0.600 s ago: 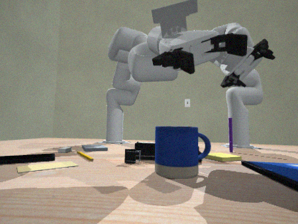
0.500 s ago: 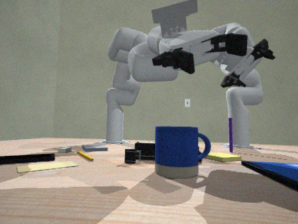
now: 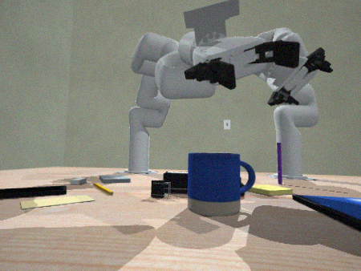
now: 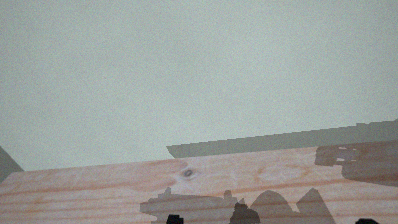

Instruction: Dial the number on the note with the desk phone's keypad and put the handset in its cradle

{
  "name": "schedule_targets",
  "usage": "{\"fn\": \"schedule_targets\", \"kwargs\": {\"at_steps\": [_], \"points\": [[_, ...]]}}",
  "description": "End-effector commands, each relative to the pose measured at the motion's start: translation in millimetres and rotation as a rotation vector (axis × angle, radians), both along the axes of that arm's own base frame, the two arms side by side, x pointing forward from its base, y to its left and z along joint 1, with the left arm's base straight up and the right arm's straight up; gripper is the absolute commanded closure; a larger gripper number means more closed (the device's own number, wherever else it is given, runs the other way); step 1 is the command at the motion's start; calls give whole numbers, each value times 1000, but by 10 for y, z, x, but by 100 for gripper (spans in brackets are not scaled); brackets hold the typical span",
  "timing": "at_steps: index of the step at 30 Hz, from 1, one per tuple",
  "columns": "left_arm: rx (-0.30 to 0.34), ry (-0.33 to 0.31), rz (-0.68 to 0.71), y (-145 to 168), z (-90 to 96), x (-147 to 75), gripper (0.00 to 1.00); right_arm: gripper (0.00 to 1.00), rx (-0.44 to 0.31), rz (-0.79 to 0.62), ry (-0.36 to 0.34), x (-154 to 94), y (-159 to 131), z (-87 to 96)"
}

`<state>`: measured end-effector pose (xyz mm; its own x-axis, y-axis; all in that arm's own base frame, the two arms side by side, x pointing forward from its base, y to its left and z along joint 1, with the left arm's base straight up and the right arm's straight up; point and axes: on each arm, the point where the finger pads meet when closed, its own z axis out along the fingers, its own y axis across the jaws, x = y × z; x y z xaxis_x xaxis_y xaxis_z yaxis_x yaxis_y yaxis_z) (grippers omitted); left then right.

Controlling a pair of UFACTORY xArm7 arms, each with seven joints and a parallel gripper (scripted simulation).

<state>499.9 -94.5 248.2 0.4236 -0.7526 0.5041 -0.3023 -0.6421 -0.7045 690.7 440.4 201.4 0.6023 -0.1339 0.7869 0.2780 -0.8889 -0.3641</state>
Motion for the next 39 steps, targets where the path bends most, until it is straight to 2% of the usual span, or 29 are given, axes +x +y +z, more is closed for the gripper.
{"fn": "schedule_targets", "kwargs": {"at_steps": [1, 8, 14, 16, 17, 21, 25, 31, 33, 34, 35, 39], "points": [[-1, -2, 1, 0, 11, 5, 100, 0, 2, 0, -3, 5, 1, 26], [-36, -13, 67, 14, 94, 59, 100, 0, -4, -14, 3, 64, -120, 34], [-99, -8, 193, 66, 197, 110, 100, 0, -21, -57, 24, 236, -513, 58], [-99, -8, 193, 66, 197, 110, 100, 0, -21, -57, 24, 236, -513, 58], [-117, -2, 229, 84, 213, 112, 100, 0, -25, -68, 29, 275, -614, 65], [-151, 20, 300, 117, 226, 100, 100, 0, -45, -123, 57, 449, -1127, 95], [-185, 50, 365, 144, 216, 68, 100, 0, -69, -195, 97, 611, -1812, 133], [-233, 109, 454, 164, 167, -13, 100, 0, -100, -308, 163, 714, -2801, 182], [-233, 109, 454, 164, 167, -13, 100, 0, -100, -308, 163, 714, -2801, 182], [-257, 144, 494, 163, 131, -66, 100, 0, -106, -333, 179, 720, -3179, 203], [-262, 153, 503, 161, 122, -79, 100, 0, -110, -355, 192, 712, -3379, 212], [-292, 203, 550, 144, 66, -161, 100, 0, -122, -415, 231, 652, -3968, 240]]}}
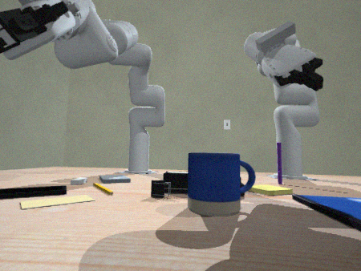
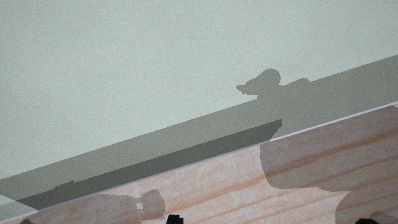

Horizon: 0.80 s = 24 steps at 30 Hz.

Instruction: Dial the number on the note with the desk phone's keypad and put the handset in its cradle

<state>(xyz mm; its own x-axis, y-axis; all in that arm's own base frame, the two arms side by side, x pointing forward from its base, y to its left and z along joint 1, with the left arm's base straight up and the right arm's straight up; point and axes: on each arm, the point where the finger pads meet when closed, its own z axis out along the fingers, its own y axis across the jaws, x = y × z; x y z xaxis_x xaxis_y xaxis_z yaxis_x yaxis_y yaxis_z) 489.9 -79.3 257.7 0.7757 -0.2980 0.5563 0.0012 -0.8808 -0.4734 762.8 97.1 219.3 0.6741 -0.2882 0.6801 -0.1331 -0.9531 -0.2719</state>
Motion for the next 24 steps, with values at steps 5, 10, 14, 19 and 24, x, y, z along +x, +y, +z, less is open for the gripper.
{"fn": "schedule_targets", "kwargs": {"at_steps": [5, 10, 14, 19, 24], "points": [[-92, 125, 95, -58, -119, -192, 100, 0, -16, -118, 73, -209, -1219, 92], [-139, 187, 129, -120, -193, -311, 100, 0, -19, -164, 102, -332, -1633, 111], [-189, 256, 159, -208, -271, -446, 100, 0, -20, -192, 120, -423, -1885, 122], [-252, 341, 185, -339, -357, -620, 100, 0, -21, -220, 138, -521, -2123, 132], [-314, 426, 202, -493, -427, -798, 100, 0, -21, -248, 157, -633, -2366, 142]]}}
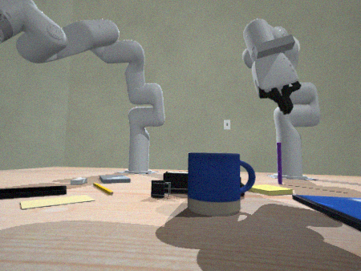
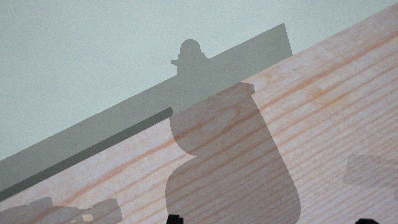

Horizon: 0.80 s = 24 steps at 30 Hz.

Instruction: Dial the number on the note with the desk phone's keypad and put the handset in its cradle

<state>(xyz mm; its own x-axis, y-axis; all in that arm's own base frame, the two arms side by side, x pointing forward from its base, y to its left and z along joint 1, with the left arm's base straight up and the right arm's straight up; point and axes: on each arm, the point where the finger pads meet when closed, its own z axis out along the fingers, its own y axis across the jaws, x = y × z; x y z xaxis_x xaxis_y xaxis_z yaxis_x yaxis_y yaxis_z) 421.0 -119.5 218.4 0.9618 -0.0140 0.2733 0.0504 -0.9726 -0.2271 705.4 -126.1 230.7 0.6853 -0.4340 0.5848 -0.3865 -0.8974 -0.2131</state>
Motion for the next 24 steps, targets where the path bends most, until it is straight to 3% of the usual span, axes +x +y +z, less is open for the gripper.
{"fn": "schedule_targets", "kwargs": {"at_steps": [1, 4, 6, 15, 24], "points": [[-60, 71, 14, -123, -46, -144, 100, 0, -1, -21, 10, -82, -182, 30], [-73, 86, 16, -155, -57, -179, 100, 0, -1, -27, 14, -106, -230, 32], [-119, 138, 22, -272, -88, -299, 100, 0, 0, -46, 26, -188, -385, 39], [-229, 257, 24, -570, -127, -581, 100, 0, 3, -98, 59, -432, -793, 56], [-244, 271, 23, -611, -128, -618, 100, 0, 7, -145, 89, -676, -1139, 71]]}}
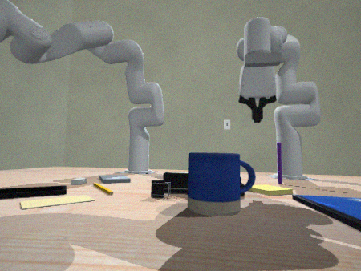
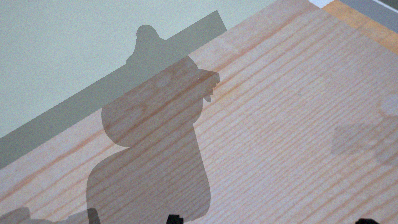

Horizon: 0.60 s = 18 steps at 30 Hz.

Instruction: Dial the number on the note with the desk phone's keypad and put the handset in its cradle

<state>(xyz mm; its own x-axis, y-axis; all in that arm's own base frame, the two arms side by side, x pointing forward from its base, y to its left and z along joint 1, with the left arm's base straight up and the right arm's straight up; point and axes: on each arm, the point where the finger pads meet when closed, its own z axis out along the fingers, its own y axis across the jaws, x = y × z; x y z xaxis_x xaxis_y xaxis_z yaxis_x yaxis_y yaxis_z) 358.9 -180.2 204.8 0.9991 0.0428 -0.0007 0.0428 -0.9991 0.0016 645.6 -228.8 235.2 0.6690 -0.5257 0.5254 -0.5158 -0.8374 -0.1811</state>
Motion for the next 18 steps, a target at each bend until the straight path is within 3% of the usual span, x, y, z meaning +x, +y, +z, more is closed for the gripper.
{"fn": "schedule_targets", "kwargs": {"at_steps": [1, 18], "points": [[-2, -1, 0, -4, 8, 4, 100, 0, 1, -21, 11, -114, -159, 28], [-2, -1, 0, -4, 8, 4, 100, 0, 16, -117, 71, -684, -790, 55]]}}
